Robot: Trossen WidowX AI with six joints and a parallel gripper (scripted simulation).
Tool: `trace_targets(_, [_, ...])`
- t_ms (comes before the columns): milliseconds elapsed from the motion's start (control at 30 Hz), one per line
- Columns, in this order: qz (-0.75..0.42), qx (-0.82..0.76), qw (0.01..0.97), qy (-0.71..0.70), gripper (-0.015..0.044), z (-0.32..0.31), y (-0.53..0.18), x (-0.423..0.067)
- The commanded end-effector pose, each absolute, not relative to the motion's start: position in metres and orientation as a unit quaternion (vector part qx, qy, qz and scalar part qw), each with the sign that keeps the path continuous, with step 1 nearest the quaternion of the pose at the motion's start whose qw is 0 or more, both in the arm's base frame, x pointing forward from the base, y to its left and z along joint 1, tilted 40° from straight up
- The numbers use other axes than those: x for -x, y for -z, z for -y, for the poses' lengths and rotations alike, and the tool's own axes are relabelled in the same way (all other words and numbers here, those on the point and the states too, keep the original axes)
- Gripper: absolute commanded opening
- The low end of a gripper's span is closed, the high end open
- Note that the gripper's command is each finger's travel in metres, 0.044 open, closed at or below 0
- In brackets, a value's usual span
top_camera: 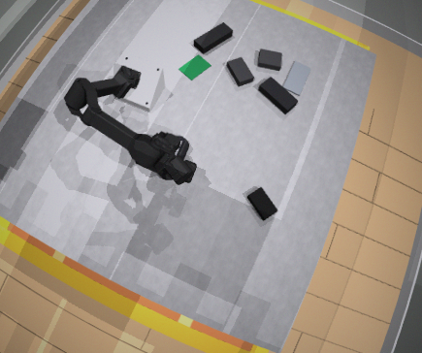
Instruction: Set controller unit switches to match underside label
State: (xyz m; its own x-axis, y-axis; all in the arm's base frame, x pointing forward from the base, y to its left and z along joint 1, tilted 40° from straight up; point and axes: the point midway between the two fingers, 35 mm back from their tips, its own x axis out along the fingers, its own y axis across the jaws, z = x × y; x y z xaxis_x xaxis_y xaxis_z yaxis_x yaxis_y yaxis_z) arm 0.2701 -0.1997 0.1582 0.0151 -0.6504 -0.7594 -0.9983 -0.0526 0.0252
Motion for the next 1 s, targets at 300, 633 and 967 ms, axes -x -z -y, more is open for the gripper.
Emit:
trace_targets(300, [-0.629,0.656,0.282,-0.309,0.0336,0.192,-0.164,-0.271])
trace_targets(633, [-0.628,0.656,0.282,-0.309,0.0335,0.185,-0.168,-0.270])
trace_targets(967, [-0.628,0.656,0.282,-0.309,0.0335,0.177,-0.171,-0.270])
